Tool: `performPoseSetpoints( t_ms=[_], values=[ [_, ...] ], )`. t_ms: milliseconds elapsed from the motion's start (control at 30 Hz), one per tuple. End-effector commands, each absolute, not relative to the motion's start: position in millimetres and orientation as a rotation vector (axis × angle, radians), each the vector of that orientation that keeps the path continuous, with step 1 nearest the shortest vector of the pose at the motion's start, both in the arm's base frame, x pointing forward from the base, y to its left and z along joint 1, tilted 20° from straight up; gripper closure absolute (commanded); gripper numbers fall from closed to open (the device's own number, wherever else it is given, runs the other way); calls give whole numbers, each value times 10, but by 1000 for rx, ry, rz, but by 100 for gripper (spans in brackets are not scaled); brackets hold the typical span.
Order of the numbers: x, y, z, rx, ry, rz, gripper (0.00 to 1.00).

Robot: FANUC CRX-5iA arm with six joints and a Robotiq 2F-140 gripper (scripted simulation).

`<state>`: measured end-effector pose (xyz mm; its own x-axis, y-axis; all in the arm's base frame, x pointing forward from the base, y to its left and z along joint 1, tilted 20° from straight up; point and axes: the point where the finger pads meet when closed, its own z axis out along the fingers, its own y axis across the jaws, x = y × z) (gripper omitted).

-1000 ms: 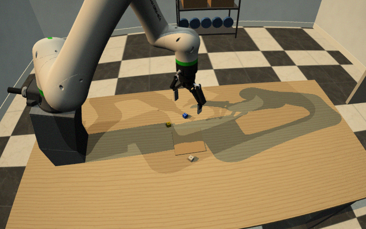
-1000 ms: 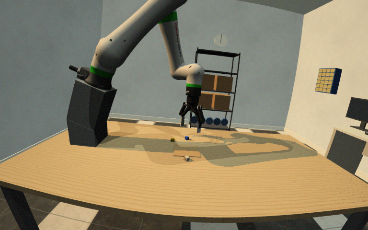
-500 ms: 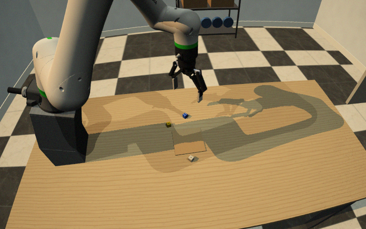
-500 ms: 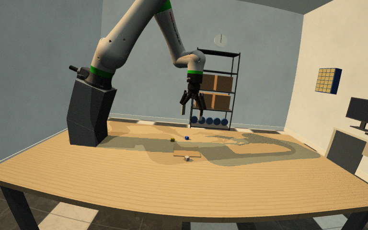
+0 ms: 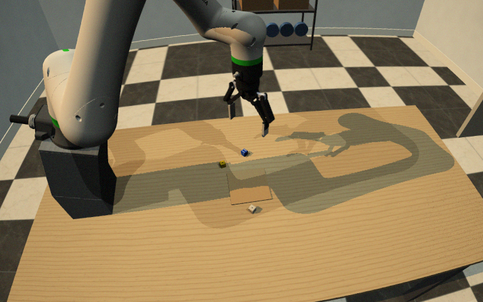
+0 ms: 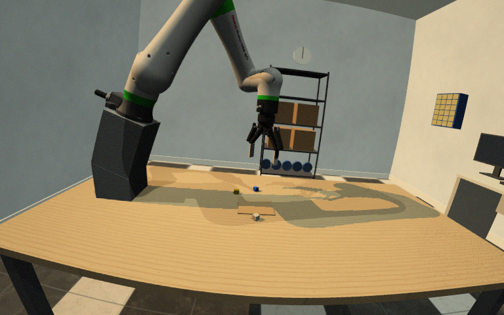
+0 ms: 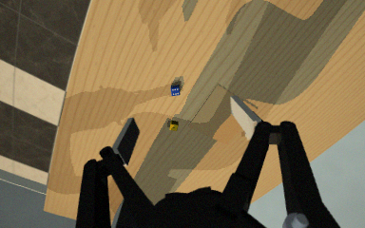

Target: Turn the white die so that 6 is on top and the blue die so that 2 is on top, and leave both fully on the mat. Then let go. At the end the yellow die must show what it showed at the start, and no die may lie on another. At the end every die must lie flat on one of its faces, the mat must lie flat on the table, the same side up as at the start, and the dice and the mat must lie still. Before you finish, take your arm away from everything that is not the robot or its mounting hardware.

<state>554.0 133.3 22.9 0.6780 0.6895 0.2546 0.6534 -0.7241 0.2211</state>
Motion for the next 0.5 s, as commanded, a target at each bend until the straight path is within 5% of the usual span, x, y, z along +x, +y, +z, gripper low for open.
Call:
performPoseSetpoints(
  t_ms=[0,467],
  values=[
    [5594,699,163,2778,1123,472,0],
    [5517,-502,58,2777,1131,474,0]
  ],
)
